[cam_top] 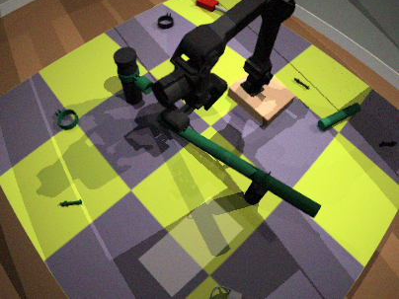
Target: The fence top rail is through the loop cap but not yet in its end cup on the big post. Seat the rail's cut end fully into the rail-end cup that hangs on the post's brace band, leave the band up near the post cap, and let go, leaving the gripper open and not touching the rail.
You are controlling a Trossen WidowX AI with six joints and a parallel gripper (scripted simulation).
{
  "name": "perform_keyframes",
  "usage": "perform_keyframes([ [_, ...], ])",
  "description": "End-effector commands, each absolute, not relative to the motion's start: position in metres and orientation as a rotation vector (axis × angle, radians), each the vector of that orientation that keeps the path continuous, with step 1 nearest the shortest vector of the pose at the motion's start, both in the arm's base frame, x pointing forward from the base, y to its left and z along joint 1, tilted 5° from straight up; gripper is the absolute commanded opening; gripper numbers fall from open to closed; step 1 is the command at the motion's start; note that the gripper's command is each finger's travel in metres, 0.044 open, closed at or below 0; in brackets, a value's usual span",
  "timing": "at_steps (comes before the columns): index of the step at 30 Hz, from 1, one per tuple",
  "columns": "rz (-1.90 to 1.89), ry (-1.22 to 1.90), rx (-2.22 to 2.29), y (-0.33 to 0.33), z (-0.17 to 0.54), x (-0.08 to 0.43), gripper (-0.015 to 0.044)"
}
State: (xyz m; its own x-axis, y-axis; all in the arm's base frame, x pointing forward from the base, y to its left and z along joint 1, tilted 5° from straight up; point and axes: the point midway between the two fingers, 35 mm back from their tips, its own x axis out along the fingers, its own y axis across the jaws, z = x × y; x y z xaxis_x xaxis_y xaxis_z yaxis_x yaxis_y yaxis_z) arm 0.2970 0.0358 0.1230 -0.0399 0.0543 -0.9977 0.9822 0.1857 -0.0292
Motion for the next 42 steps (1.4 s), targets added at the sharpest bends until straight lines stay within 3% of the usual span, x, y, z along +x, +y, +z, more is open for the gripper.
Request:
perform_keyframes([
  [1,-1.087,1.352,1.099,0.036,0.117,0.297,0.0440],
  [42,-1.087,1.352,1.099,0.040,0.033,0.294,0.0440],
])
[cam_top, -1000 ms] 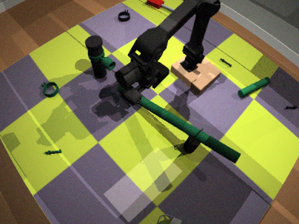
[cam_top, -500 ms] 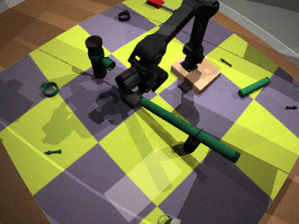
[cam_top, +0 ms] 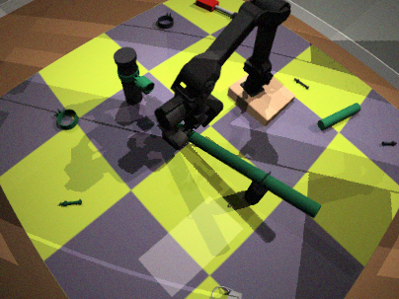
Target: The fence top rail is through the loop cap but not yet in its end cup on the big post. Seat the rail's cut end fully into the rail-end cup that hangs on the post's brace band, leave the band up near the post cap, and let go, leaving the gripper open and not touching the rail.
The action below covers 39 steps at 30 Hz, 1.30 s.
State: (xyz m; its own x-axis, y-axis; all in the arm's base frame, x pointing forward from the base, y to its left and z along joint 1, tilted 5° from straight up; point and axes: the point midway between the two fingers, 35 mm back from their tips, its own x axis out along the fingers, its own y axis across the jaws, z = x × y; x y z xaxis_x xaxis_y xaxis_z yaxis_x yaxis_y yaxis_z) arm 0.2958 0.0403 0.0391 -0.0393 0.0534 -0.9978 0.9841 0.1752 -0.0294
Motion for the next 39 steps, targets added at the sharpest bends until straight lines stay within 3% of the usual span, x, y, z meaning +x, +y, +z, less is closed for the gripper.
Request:
perform_keyframes([
  [1,-1.087,1.352,1.099,0.040,0.031,0.294,0.0440],
  [14,-1.087,1.353,1.099,0.041,0.013,0.291,0.0440],
  [22,-1.087,1.353,1.099,0.041,0.013,0.292,0.0230],
  [37,-1.087,1.353,1.099,0.041,0.013,0.292,0.0130],
  [39,-1.087,1.353,1.099,0.041,0.014,0.292,0.0077],
])
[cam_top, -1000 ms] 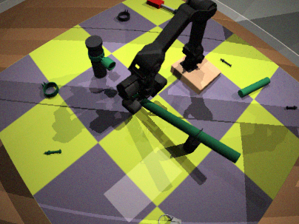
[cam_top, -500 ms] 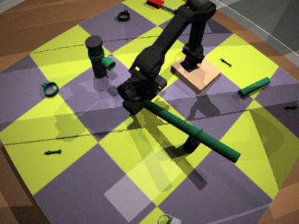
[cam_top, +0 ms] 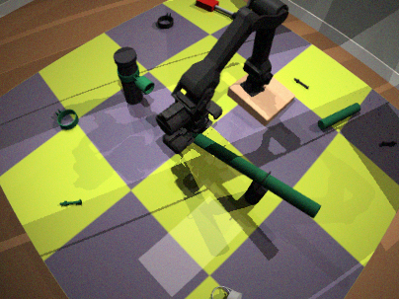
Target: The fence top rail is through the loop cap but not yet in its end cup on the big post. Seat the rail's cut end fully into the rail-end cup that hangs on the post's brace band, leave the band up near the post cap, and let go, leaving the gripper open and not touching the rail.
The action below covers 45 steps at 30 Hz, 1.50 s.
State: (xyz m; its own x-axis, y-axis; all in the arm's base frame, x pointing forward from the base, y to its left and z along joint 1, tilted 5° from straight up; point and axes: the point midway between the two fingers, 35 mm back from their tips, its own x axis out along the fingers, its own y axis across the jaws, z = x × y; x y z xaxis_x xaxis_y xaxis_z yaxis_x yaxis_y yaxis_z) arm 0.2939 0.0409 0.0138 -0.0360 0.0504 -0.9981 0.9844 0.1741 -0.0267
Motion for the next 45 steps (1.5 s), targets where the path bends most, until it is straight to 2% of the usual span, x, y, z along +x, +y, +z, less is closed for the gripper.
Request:
perform_keyframes([
  [1,-1.087,1.353,1.099,0.041,0.015,0.293,0.0051],
  [3,-1.087,1.352,1.099,0.041,0.017,0.294,0.0000],
  [23,-1.174,1.138,0.888,0.026,0.089,0.306,0.0000],
  [45,-1.165,1.159,0.896,0.027,0.088,0.306,0.0000],
])
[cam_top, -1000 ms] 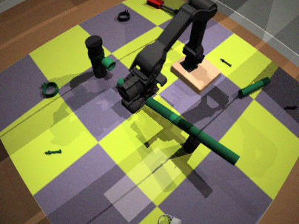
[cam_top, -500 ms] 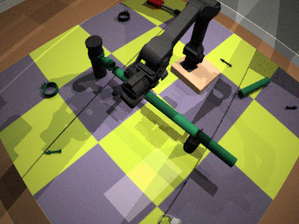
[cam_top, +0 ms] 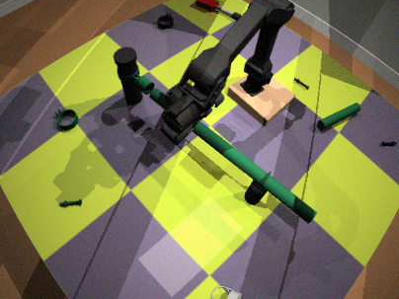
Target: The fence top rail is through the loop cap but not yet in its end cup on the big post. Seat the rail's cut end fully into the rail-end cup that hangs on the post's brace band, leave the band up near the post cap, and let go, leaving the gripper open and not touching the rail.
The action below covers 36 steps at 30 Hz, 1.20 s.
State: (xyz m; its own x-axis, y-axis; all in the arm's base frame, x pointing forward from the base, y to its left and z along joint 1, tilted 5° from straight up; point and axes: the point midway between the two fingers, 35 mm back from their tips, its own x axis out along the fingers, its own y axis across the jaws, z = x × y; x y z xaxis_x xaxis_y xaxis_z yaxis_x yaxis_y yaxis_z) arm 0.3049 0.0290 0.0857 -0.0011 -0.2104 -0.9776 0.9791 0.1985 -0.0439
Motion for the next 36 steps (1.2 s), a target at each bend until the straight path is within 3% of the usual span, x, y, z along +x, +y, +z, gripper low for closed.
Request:
perform_keyframes([
  [1,-1.165,1.159,0.896,0.027,0.089,0.306,0.0000],
  [36,-1.168,1.165,0.897,0.004,0.088,0.310,0.0000],
])
